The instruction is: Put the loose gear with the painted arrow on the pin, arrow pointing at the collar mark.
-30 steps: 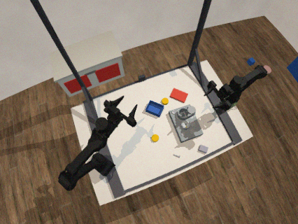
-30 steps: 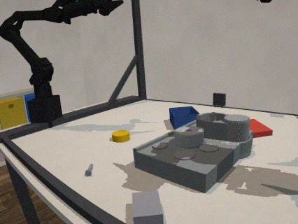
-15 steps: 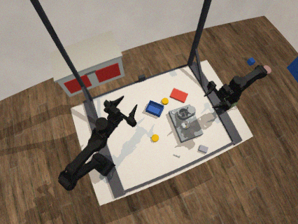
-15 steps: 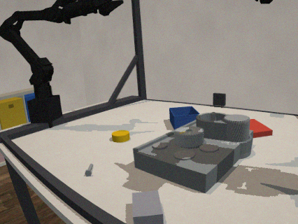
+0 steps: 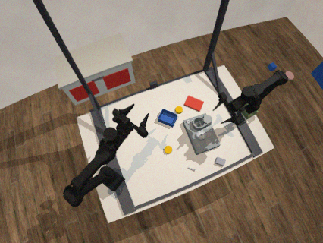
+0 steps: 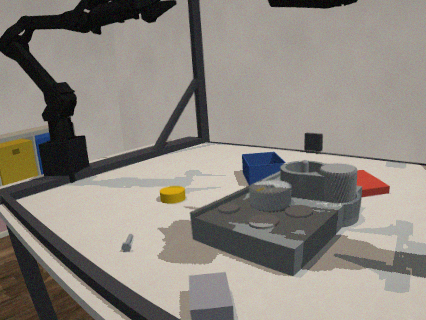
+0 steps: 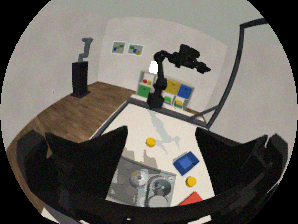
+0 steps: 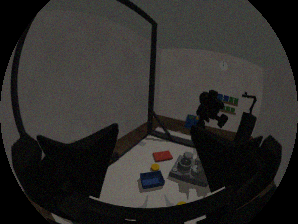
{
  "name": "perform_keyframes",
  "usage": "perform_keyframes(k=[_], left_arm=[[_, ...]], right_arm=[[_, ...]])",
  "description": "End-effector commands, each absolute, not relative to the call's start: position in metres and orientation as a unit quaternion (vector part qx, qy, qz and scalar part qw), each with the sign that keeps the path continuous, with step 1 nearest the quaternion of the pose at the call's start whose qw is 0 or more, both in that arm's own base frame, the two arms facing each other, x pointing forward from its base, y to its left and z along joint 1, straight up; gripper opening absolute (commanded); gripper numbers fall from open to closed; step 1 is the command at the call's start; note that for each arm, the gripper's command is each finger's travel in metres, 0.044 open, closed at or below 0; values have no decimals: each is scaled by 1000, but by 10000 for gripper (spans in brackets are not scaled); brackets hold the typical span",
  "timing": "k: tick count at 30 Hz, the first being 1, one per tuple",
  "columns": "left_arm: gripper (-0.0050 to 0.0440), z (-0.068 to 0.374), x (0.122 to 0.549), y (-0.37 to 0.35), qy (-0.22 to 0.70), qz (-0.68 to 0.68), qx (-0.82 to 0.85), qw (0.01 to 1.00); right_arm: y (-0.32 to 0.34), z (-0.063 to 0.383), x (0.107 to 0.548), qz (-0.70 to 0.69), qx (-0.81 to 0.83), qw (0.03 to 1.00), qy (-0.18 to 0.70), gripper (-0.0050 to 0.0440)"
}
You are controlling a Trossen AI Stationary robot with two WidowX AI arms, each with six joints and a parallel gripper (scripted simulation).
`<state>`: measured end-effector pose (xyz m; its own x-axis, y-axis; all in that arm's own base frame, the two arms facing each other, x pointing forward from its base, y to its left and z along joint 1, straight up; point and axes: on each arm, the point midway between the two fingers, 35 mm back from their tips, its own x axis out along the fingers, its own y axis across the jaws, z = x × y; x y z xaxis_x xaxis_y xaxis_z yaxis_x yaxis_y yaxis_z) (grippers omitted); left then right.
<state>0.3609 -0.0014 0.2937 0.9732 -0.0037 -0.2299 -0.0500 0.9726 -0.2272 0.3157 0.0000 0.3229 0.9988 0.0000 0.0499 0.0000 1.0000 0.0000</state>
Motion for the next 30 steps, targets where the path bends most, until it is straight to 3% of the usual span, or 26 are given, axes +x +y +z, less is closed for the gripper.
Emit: perform_keyframes(k=[1,13,30], left_arm=[[375,290,377,-3,158,23,-166,973],[375,224,422,-6,349,122,-323,871],[375,133,439,-10,509,330,-438,663]], right_arm=[[0,331,314,0,0,999,-35,400],[0,331,314,0,0,999,-35,400],[0,331,314,0,0,999,-35,400]])
